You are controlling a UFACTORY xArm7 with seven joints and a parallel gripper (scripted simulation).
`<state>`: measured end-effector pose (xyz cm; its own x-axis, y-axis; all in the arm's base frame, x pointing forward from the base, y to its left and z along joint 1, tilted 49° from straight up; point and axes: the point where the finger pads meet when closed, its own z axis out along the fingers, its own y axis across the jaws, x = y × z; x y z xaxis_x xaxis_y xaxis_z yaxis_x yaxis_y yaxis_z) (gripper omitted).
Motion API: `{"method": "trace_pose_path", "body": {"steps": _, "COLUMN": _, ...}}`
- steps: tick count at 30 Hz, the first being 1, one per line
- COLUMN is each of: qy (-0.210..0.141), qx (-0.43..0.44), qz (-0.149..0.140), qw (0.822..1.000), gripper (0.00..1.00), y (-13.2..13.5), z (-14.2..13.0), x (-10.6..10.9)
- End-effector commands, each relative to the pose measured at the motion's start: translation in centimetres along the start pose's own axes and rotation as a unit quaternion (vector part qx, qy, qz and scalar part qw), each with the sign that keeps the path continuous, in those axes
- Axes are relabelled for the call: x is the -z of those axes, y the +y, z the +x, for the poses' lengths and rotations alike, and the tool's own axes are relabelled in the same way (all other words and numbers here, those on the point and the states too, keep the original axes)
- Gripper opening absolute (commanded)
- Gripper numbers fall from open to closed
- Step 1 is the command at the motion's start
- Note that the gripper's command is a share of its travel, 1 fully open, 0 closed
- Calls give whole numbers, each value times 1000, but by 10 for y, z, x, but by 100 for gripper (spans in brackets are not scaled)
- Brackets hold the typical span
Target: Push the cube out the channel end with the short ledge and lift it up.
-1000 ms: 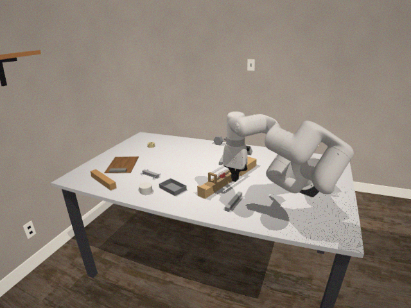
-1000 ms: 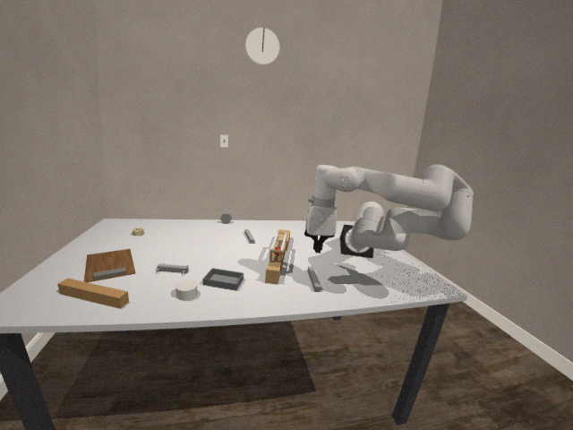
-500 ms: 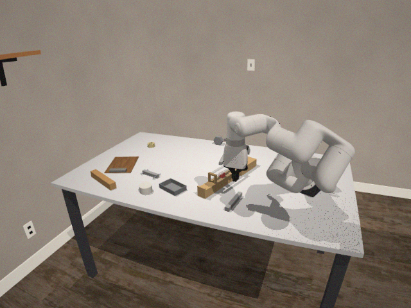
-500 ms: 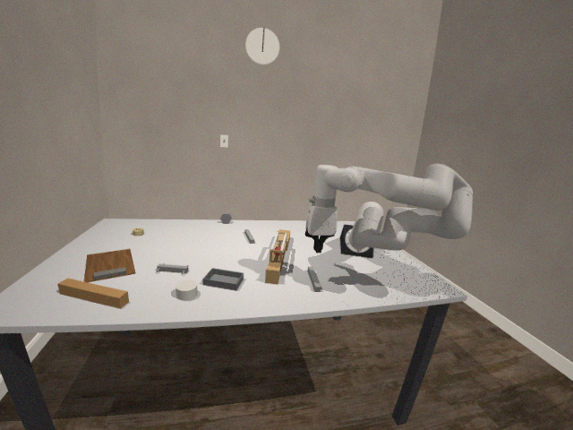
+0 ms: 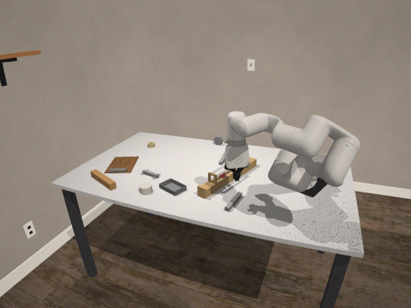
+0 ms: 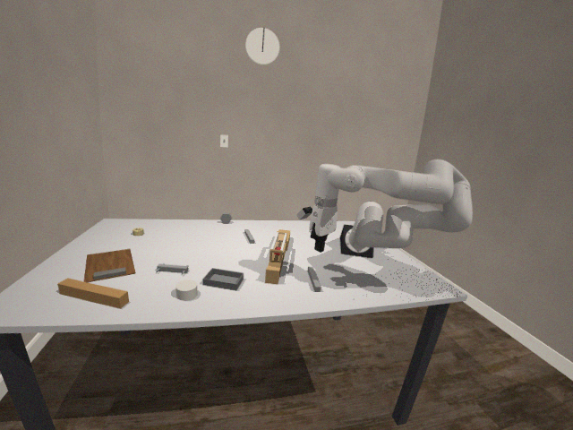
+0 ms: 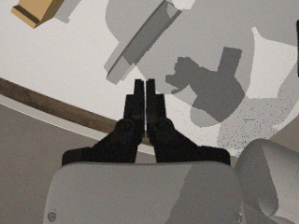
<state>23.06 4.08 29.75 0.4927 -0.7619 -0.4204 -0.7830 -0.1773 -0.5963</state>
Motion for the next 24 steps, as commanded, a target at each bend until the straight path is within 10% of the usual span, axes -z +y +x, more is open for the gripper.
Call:
{"method": "trace_pose_path", "body": {"steps": 1, "qy": 0, "qx": 139, "qz": 1, "qw": 990, "gripper": 0, "y": 1, "z": 0, "x": 3}}
{"method": "trace_pose_path", "body": {"steps": 8, "qy": 4, "qx": 240, "qz": 0, "qw": 971, "gripper": 0, "y": -1, "z": 0, "x": 3}}
{"method": "trace_pose_path", "body": {"steps": 24, "qy": 15, "qx": 548, "qz": 1, "qw": 836, "gripper": 0, "y": -9, "z": -1, "x": -2}}
